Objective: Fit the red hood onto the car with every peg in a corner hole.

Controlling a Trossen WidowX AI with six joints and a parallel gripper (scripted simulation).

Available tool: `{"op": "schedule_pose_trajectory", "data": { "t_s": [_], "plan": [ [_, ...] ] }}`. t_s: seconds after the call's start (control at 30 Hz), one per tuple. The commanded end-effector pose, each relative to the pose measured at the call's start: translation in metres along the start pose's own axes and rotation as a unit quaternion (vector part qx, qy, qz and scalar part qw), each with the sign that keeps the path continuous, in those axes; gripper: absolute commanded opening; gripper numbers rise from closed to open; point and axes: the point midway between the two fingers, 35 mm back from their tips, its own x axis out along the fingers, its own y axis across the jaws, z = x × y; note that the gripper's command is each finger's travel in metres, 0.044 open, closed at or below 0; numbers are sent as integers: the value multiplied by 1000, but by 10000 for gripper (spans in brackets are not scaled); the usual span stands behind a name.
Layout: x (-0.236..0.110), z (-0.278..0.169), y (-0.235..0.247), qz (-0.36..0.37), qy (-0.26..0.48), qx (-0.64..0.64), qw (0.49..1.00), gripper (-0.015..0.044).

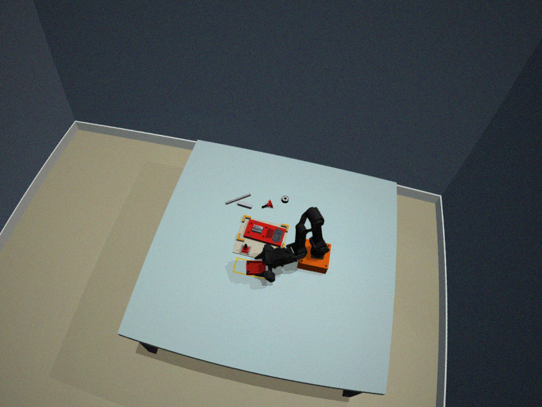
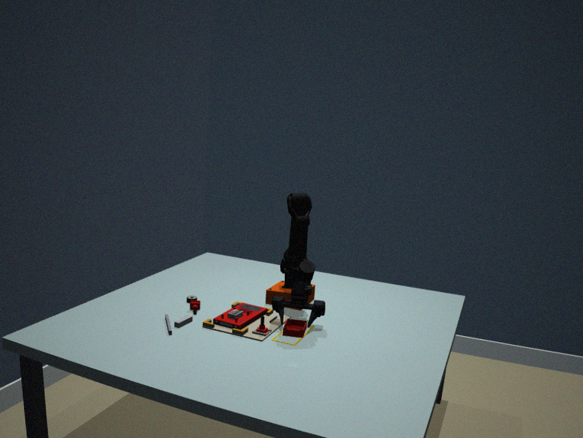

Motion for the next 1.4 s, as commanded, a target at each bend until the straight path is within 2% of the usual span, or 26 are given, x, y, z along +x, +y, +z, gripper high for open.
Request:
{"op": "schedule_pose_trajectory", "data": {
  "t_s": [0.0, 0.43, 0.57, 0.87, 1.2, 1.37],
  "plan": [
    [2, -4, 0, 1, 4, -4, 1000, 440],
    [5, -9, 0, 1, 4, -4, 1000, 440],
    [4, -6, 0, 0, 0, 0, 1000, 335],
    [4, -6, 0, 0, 0, 0, 1000, 275],
    [0, 4, 1, 0, 0, 0, 1000, 12],
    [-3, 11, 2, 0, 0, 0, 1000, 0]
  ]
}}
